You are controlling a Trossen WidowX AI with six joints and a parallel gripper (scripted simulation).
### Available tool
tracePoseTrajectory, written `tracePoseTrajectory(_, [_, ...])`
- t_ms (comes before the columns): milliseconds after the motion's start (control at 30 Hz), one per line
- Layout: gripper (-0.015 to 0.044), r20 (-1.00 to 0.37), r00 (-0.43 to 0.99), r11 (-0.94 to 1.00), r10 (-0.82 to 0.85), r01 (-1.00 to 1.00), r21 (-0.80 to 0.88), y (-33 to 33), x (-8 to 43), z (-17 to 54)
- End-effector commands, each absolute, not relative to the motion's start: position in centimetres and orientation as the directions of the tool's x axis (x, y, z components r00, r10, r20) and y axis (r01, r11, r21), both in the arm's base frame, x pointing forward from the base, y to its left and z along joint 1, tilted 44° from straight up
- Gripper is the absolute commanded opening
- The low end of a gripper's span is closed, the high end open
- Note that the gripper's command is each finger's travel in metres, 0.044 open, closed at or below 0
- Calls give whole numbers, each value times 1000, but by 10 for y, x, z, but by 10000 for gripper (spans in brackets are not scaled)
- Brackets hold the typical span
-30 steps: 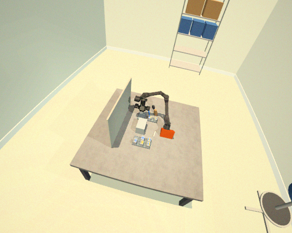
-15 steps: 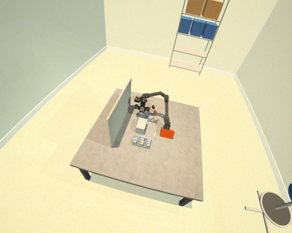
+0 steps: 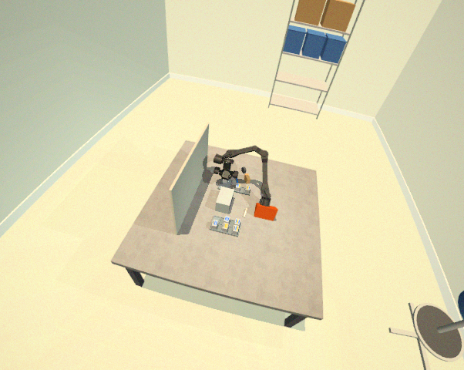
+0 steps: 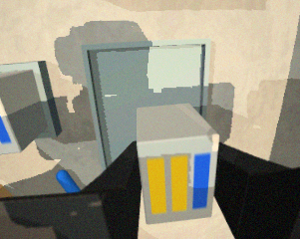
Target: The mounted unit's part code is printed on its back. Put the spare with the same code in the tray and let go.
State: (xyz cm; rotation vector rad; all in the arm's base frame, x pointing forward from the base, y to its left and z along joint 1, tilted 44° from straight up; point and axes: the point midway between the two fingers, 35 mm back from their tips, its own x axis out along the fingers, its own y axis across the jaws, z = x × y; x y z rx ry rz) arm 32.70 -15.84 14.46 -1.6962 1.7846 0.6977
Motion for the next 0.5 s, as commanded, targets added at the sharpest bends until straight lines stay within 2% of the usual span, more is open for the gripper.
tracePoseTrajectory(0, [0, -718, -27, 54, -695, -998, -16, -160, 327, 142])
tracePoseTrajectory(467, [0, -718, -28, 56, -695, -998, -15, -168, 325, 134])
